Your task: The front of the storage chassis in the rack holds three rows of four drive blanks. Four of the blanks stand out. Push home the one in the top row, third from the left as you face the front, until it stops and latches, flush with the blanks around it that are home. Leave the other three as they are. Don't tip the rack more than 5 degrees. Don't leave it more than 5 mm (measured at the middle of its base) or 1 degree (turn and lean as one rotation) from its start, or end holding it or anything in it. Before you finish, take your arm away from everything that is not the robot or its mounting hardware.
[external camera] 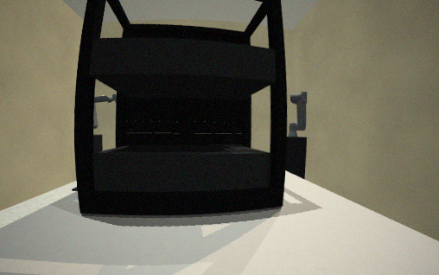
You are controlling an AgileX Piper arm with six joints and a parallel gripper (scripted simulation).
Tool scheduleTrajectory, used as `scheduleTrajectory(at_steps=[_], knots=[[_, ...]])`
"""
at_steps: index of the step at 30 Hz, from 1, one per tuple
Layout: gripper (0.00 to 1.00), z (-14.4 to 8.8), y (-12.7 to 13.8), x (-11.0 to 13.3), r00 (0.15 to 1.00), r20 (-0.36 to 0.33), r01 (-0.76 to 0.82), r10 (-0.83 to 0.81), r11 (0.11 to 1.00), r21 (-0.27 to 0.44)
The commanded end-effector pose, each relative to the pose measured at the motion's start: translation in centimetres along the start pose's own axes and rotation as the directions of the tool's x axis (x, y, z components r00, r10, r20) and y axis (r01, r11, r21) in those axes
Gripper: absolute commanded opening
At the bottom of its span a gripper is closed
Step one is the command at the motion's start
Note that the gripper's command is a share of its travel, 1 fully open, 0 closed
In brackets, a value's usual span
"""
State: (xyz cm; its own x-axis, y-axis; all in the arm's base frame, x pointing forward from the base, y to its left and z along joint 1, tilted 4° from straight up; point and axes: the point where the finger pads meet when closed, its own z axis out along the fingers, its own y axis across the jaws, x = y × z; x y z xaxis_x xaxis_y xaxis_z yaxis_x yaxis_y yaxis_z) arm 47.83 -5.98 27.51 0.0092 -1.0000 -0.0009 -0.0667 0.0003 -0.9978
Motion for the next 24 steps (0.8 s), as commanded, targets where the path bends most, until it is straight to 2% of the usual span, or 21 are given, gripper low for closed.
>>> scheduleTrajectory(at_steps=[1, 8, 11, 17, 19, 24], knots=[[0.00, 0.3, 0.3, -0.1, 1.000, 0.002, -0.001, 0.001, 1.000, -0.008], [0.00, -0.5, 0.3, -0.1, 1.000, 0.002, -0.001, 0.001, 1.000, -0.008], [0.00, -2.4, 0.3, -0.1, 1.000, 0.002, -0.001, 0.001, 1.000, -0.008], [0.00, -7.8, 0.3, 0.0, 1.000, 0.002, -0.001, 0.001, 1.000, -0.008], [0.00, -7.8, 0.3, 0.0, 1.000, 0.002, -0.001, 0.001, 1.000, -0.008], [0.00, -10.4, 0.2, 0.0, 1.000, 0.002, -0.001, 0.001, 1.000, -0.008]])
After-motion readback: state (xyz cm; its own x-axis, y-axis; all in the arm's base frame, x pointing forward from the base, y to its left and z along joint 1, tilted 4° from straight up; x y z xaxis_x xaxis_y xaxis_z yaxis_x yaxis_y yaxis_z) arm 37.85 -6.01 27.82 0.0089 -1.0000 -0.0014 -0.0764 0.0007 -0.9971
